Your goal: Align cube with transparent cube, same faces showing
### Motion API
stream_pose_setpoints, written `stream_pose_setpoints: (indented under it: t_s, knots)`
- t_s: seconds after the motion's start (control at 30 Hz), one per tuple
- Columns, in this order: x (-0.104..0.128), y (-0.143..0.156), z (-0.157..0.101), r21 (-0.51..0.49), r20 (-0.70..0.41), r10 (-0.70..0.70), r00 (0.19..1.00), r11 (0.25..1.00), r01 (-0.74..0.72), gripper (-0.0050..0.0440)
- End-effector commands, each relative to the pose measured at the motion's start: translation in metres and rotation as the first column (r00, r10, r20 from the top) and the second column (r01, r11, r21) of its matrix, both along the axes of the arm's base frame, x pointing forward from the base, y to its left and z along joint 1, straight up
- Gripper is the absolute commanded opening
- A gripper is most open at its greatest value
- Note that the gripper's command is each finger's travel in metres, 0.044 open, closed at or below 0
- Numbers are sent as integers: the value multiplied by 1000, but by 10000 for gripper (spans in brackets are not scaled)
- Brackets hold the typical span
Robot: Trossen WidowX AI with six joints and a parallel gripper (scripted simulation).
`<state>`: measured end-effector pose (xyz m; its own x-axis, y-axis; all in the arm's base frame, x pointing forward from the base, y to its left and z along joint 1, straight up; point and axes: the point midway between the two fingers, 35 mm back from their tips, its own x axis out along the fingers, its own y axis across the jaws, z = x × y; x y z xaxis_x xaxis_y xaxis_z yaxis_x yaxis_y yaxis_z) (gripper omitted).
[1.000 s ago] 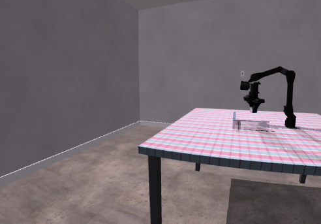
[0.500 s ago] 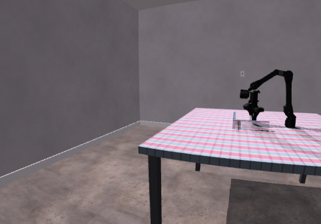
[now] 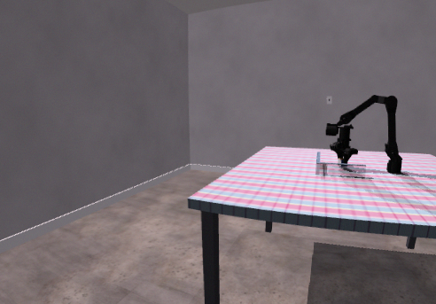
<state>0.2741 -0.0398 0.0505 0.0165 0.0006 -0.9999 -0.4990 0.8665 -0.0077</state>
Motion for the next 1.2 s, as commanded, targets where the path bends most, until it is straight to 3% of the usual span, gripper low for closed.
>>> stream_pose_setpoints:
  t_s: [0.0,0.23,0.63,1.17]
  knots:
    - [0,0,-4,-4,6,1,1000,1000,-1,0]
    - [0,0,-7,-4,6,1,1000,1000,-1,0]
    - [3,0,-3,-3,18,0,1000,1000,0,280]
    - [3,0,-3,-3,18,0,1000,1000,0,280]
